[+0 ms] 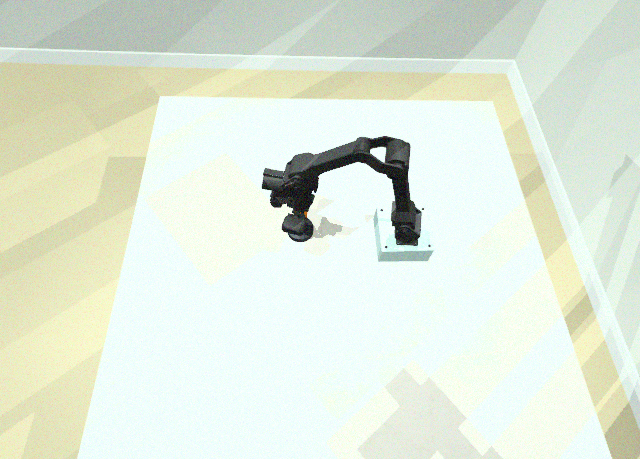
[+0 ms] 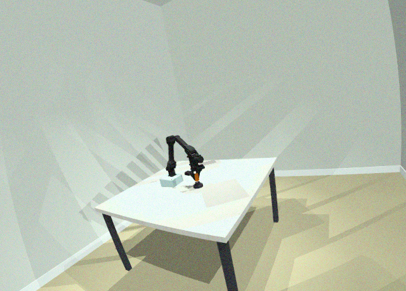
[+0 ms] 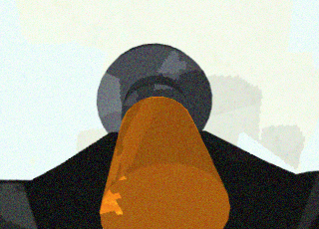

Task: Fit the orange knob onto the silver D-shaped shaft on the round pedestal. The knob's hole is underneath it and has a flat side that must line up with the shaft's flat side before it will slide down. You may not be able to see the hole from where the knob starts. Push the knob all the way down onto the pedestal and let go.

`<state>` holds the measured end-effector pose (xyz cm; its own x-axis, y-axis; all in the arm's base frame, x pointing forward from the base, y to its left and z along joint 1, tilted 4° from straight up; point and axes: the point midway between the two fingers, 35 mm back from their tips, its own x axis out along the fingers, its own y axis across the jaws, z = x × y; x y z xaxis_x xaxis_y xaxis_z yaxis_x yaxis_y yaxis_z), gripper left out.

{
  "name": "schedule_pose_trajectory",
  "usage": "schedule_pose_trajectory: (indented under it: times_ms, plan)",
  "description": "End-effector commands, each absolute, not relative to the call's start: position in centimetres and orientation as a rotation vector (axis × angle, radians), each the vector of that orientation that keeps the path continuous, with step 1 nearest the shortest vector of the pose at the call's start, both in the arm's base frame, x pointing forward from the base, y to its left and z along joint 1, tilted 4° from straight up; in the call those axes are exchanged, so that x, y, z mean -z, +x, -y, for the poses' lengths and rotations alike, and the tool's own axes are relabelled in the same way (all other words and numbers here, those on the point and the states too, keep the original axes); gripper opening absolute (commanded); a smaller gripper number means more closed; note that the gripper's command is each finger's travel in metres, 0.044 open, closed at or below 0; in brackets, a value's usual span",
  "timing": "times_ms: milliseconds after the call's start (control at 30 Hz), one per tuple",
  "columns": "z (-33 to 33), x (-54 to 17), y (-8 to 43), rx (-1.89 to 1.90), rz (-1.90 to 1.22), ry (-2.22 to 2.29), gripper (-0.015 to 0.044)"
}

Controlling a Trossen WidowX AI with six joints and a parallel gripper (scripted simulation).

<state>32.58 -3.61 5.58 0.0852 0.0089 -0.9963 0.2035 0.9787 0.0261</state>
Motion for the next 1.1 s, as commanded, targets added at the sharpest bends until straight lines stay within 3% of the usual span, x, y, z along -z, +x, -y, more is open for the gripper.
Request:
schedule_pose_trajectory:
  times_ms: [0,1067]
  plan:
    - [3.63,-5.57,32.79,0.149,-1.474,0.177,0.0000]
    - [3.60,-5.83,32.61,0.304,-1.457,0.347,0.0000]
